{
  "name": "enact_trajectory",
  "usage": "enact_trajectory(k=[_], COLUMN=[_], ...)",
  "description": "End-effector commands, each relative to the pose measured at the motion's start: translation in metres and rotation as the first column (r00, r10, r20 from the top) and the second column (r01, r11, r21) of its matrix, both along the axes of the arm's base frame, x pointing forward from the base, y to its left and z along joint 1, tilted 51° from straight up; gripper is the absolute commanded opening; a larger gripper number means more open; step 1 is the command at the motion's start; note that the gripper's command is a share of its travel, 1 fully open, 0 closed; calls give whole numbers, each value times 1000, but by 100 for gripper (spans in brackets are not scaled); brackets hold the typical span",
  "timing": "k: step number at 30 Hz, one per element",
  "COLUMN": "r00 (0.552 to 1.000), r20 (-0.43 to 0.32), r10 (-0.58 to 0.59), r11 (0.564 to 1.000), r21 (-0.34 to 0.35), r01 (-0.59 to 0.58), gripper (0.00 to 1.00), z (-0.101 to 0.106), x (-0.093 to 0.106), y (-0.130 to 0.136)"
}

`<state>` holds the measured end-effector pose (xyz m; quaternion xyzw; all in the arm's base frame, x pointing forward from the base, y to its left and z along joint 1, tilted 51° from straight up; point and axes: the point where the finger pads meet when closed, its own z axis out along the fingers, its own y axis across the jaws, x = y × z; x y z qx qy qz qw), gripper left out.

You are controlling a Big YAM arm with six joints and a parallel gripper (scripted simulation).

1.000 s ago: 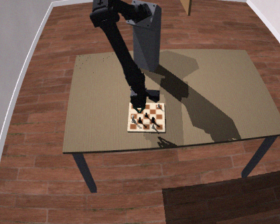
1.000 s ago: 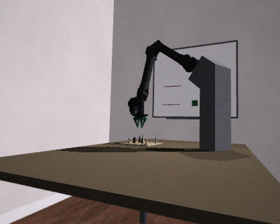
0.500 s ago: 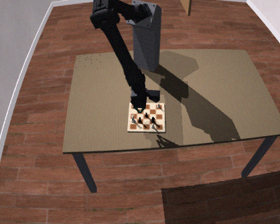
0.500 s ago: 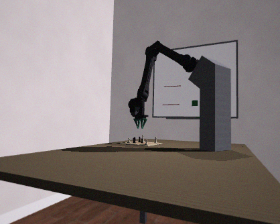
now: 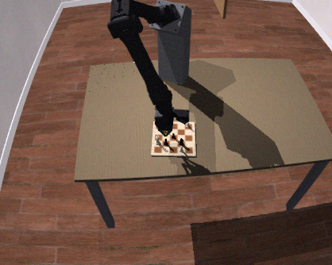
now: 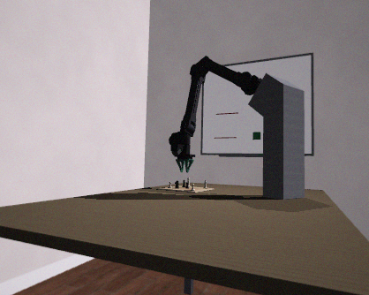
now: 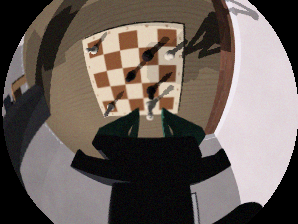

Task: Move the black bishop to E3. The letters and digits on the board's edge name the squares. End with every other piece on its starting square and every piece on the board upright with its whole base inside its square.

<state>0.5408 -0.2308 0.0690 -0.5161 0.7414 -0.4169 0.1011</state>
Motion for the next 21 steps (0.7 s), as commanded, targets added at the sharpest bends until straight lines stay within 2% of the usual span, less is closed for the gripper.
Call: enact_trajectory(k=[1, 9, 10, 12, 19, 21], r00=[1000, 1000, 999, 1000, 1000, 1000], r20=[7, 8, 46, 8, 8, 24], r10=[6, 4, 13, 7, 8, 4], r11=[1000, 1000, 1000, 1000, 1000, 1000], r21=[-7, -7, -18, -7, -7, -12], r01=[-6, -4, -13, -7, -8, -4], gripper=[36, 36, 36, 36, 36, 36], z=[-2, -7, 14, -10, -15, -6], x=[6, 11, 17, 14, 19, 20], y=[-5, -11, -6, -12, -15, -18])
